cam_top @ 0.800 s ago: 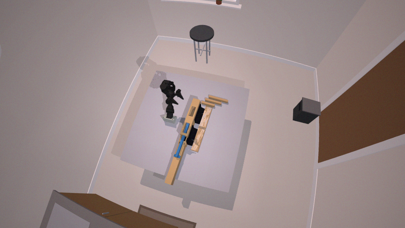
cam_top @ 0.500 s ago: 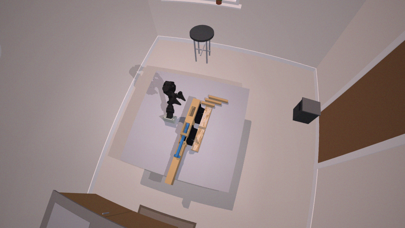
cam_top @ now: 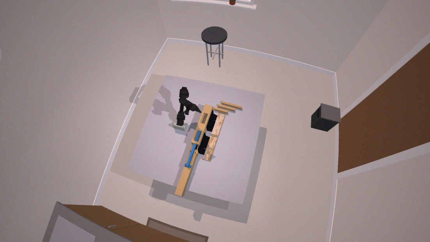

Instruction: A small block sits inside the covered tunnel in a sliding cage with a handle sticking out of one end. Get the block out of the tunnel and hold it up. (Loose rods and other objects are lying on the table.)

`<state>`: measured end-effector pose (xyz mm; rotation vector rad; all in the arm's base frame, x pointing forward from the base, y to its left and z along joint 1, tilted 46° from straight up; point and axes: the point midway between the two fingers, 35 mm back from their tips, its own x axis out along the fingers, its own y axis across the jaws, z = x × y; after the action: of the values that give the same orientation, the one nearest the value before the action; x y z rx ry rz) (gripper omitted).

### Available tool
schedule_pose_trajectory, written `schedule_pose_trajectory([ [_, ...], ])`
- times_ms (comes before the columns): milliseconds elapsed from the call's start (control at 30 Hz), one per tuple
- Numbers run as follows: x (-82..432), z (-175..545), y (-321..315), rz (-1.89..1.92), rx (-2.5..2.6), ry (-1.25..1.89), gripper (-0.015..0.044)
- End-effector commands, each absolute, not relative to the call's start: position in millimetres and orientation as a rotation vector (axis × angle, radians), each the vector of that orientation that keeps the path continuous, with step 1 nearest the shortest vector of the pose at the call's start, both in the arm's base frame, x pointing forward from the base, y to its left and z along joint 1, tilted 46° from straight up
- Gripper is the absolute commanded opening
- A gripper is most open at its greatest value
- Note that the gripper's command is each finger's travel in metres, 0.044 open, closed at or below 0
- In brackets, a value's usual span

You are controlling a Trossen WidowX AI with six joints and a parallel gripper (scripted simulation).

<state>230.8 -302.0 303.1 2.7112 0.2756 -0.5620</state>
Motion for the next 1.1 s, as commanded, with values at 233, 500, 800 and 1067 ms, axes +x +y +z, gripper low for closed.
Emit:
schedule_pose_trajectory([
  [233,263.6,248.9,-207.3,-0.251,1.974,0.733,0.044],
  [500,268.0,229.7,-165.8,-0.059,1.668,0.852,0.044],
  [800,265.7,209.3,-118.2,0.188,1.323,0.934,0.044],
  [1067,256.6,192.4,-76.6,0.425,1.02,0.959,0.044],
])
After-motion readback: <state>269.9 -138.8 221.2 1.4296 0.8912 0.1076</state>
